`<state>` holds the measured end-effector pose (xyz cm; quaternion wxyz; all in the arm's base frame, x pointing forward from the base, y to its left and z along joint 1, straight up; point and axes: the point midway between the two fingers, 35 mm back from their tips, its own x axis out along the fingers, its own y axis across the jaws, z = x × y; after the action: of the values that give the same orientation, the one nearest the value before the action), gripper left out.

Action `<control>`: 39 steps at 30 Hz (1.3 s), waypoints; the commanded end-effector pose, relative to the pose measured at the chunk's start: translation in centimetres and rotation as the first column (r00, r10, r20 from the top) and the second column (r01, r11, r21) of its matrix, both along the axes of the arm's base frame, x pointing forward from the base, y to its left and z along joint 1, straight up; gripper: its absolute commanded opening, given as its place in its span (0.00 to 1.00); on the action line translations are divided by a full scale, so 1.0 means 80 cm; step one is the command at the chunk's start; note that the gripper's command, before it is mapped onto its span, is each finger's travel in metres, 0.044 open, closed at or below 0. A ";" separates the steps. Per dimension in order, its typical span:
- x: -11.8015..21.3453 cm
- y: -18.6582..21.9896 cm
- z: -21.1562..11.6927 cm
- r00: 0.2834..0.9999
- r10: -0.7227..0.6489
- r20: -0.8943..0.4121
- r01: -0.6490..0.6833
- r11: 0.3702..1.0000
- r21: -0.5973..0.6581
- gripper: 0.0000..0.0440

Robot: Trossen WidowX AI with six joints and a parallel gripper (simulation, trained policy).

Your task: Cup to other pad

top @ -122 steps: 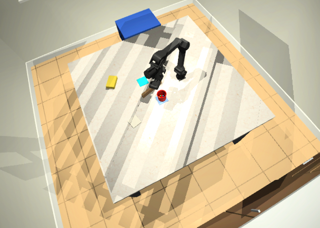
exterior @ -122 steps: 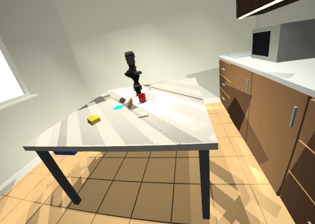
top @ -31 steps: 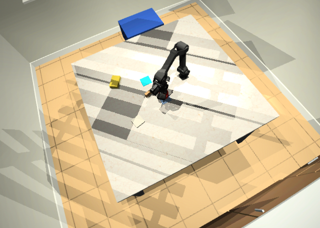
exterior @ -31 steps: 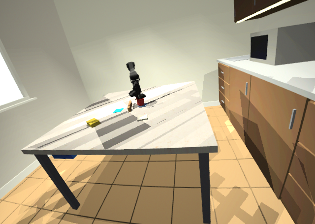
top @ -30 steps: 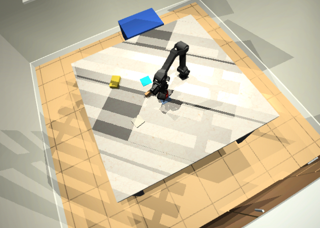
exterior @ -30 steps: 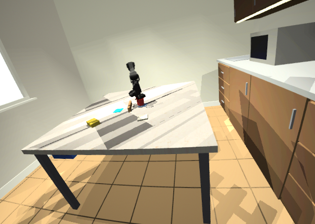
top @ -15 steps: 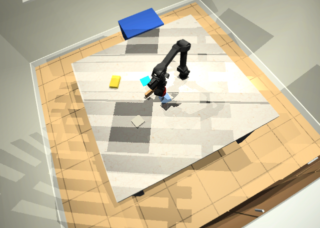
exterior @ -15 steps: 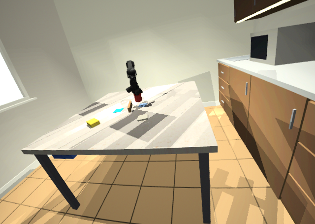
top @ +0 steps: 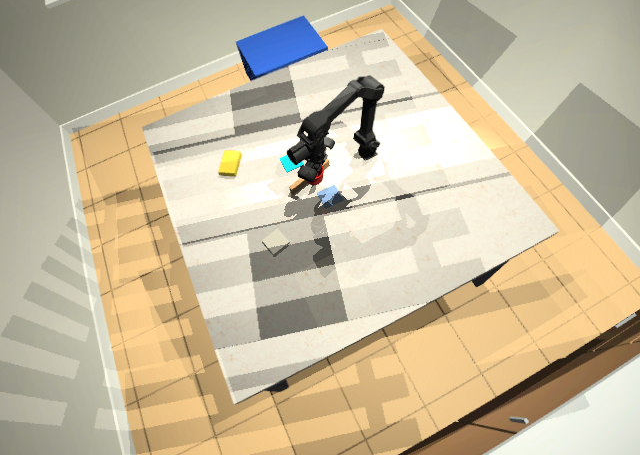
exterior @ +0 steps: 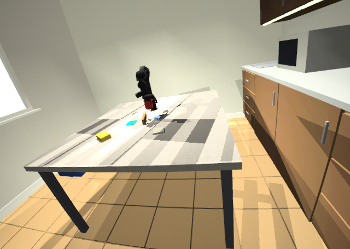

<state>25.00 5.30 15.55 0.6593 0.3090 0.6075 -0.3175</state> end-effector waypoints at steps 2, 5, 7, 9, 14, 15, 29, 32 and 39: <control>0.013 -0.016 0.016 0.997 -0.050 0.051 0.050 0.999 0.003 0.00; 0.021 -0.026 0.021 0.995 -0.072 0.075 0.072 0.997 0.000 0.00; 0.025 -0.033 0.023 0.992 -0.086 0.089 0.087 0.996 -0.001 0.00; 0.030 -0.041 0.025 0.990 -0.101 0.103 0.102 0.995 -0.001 0.00; 0.042 -0.061 0.027 0.981 -0.138 0.134 0.140 0.990 -0.004 0.00; 0.044 -0.066 0.027 0.980 -0.145 0.140 0.147 0.989 -0.005 0.00; 0.068 -0.130 0.018 0.949 -0.246 0.195 0.254 0.967 -0.018 0.00; 0.070 -0.143 0.014 0.943 -0.266 0.202 0.275 0.961 -0.021 0.00; 0.073 -0.170 0.000 0.929 -0.307 0.208 0.319 0.947 -0.026 0.00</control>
<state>30.92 -7.14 16.47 0.6711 0.4132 0.4735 -0.3933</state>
